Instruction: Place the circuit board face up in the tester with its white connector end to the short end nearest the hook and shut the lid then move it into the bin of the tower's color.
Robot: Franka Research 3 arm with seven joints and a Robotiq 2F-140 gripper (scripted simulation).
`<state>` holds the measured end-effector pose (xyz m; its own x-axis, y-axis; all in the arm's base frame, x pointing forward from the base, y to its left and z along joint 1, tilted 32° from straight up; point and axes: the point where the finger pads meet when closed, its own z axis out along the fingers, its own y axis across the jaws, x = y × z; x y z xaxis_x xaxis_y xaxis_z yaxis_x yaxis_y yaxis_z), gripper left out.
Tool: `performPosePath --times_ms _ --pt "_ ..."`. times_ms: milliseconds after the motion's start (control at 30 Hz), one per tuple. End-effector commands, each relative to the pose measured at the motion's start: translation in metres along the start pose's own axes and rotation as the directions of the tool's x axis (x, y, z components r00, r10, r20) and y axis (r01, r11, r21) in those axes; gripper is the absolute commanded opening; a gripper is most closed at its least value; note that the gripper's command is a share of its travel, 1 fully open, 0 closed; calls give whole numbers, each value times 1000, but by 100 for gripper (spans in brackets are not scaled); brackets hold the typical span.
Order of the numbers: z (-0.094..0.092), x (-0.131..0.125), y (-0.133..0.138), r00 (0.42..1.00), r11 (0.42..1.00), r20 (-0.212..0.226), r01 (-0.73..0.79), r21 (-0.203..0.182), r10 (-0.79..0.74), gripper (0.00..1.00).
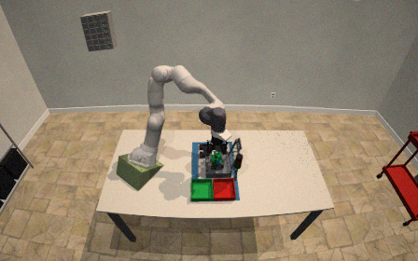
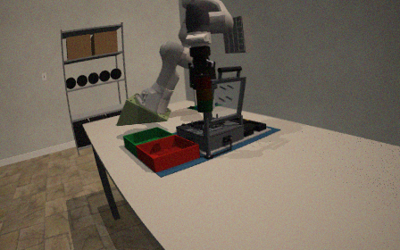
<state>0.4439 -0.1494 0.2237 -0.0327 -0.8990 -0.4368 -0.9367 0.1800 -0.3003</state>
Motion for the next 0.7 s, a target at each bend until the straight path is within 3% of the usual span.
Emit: performPosePath --times_ms 0,667 --pt "3 0 -1 1000 1000 0 6 -1 -6 46" --pt "31 -1 -1 1000 1000 0 6 -1 -6 46"
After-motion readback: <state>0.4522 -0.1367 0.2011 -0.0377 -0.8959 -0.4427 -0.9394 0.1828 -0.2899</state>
